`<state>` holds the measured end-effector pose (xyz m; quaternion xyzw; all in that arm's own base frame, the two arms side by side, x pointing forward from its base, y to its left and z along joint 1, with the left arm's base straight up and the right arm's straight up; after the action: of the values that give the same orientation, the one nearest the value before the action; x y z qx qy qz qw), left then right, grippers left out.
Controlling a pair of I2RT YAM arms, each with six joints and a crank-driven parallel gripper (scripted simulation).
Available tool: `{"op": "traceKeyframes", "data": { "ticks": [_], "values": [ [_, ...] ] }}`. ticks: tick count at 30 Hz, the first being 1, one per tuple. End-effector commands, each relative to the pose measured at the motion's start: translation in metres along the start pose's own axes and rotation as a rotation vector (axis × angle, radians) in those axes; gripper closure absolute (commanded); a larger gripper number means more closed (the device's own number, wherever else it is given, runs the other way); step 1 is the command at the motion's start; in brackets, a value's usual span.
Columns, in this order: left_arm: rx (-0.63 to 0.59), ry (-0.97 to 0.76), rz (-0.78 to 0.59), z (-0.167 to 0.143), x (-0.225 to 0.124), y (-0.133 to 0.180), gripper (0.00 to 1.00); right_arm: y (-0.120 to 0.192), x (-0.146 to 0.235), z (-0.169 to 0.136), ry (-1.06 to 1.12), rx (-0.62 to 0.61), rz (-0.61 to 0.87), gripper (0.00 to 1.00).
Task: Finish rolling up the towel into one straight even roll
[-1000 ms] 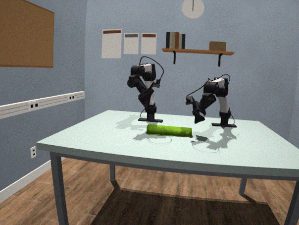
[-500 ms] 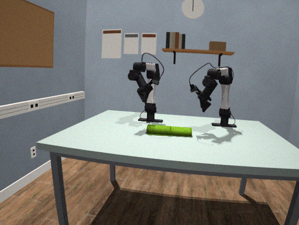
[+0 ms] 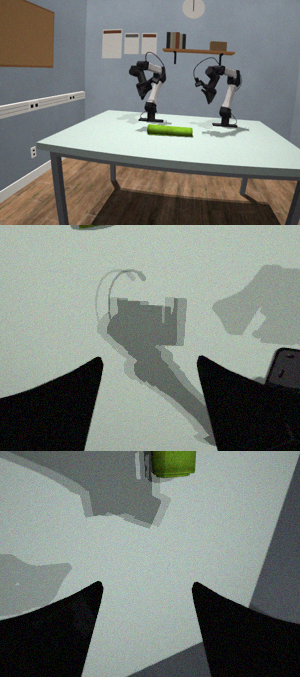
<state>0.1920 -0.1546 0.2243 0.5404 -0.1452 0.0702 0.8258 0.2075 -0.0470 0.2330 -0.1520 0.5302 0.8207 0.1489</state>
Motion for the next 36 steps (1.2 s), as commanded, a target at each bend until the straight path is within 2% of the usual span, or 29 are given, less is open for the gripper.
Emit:
{"op": "traceKeyframes", "data": {
  "ticks": [1, 10, 36],
  "values": [
    [0.065, -0.025, 0.116, -0.007, 0.0, 0.004, 0.15, 0.008, 0.012, -0.008, 0.042, 0.004, -0.005, 0.15],
    [0.1, -0.088, 0.212, -0.011, -0.014, 0.023, 0.15, 0.021, 0.024, -0.012, 0.062, 0.03, -0.051, 0.15],
    [0.1, -0.089, 0.213, -0.011, -0.014, 0.024, 0.15, 0.022, 0.024, -0.012, 0.063, 0.031, -0.051, 0.15]
  ]
}}
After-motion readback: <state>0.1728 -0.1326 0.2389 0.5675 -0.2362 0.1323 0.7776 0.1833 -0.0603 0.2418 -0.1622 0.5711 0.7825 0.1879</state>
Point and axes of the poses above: on each arm, the point where the finger pads meet when closed, its own y axis back along the fingers, its own x axis across the jaws, z = x × y, the point moved 2 cm from there along y, back along the fingers, and after that the axes turned 5 degrees about -y, right-handed, at the moved point
